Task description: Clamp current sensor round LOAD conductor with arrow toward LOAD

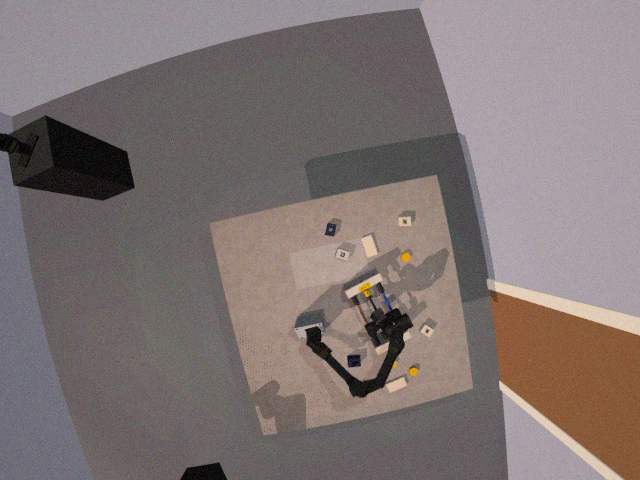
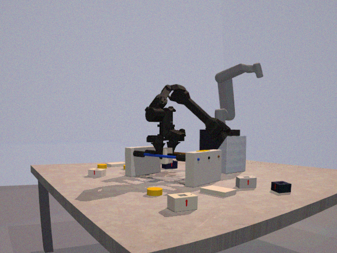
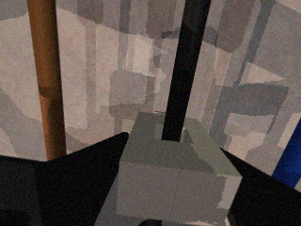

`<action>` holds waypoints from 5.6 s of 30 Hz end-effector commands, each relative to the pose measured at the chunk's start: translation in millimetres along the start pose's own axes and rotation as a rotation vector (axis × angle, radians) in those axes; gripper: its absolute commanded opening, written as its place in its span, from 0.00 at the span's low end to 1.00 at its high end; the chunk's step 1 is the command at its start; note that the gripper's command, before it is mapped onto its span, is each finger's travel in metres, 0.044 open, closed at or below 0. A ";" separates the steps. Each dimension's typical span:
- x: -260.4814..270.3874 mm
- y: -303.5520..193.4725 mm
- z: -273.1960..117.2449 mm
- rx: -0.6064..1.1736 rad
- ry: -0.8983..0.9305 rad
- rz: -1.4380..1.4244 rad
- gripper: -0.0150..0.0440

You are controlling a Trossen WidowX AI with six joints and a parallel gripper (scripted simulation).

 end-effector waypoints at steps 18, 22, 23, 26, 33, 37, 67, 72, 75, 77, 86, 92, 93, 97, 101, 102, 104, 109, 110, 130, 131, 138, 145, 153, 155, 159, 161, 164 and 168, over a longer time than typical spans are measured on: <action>-0.1 0.2 -0.1 0.000 0.000 -0.001 0.40; -0.1 0.2 -0.1 0.000 0.000 -0.001 0.35; -0.1 0.2 -0.1 0.000 0.000 -0.001 0.34; -0.1 0.2 -0.4 0.000 0.000 0.000 0.27; 0.2 0.6 -1.1 0.001 -0.001 -0.004 0.25; 0.2 0.6 -1.1 0.001 -0.001 -0.004 0.25; 5.5 0.2 -0.6 -0.002 -0.037 -0.004 0.25; 4.8 -0.1 5.0 -0.002 -0.038 -0.001 0.25; 3.6 -0.3 -0.3 -0.004 -0.043 0.003 0.34; 3.6 -0.3 -0.3 -0.004 -0.043 0.003 0.43; 3.6 -0.3 -0.3 -0.004 -0.043 0.003 0.70; 3.6 -0.3 -0.3 -0.004 -0.043 0.003 0.70; 3.6 -0.3 -0.3 -0.004 -0.043 0.003 0.70; 3.6 -0.3 -0.3 -0.004 -0.043 0.003 0.70; 3.6 -0.3 -0.3 -0.004 -0.043 0.003 0.70; 3.6 -0.3 -0.3 -0.004 -0.043 0.003 0.70; 3.6 -0.3 -0.3 -0.004 -0.043 0.003 0.70; 3.6 -0.3 -0.3 -0.004 -0.043 0.003 0.70; 3.6 -0.3 -0.3 -0.004 -0.043 0.003 0.70; 3.6 -0.3 -0.3 -0.004 -0.043 0.003 1.00; 3.6 -0.3 -0.3 -0.004 -0.043 0.003 1.00; -0.2 4.8 -77.1 -0.011 -0.014 0.005 1.00; 2.6 5.1 -98.1 -0.007 -0.004 0.006 1.00; 2.6 5.1 -98.1 -0.007 -0.004 0.006 1.00; 2.6 5.1 -98.1 -0.007 -0.004 0.006 1.00; 2.6 5.1 -98.1 -0.007 -0.004 0.006 1.00; 2.6 5.1 -98.1 -0.007 -0.004 0.006 1.00; 2.6 5.1 -98.1 -0.007 -0.004 0.006 1.00; 2.6 5.1 -98.1 -0.007 -0.004 0.006 1.00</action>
Point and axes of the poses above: the point midway between the two fingers, 35 mm back from their tips, its own z axis out along the fingers, its own x axis across the jaws, y = z × x, the point moved 2 cm from there along -z, back along the fingers, and after that the axes turned 5 degrees about z, right-handed, at the moved point
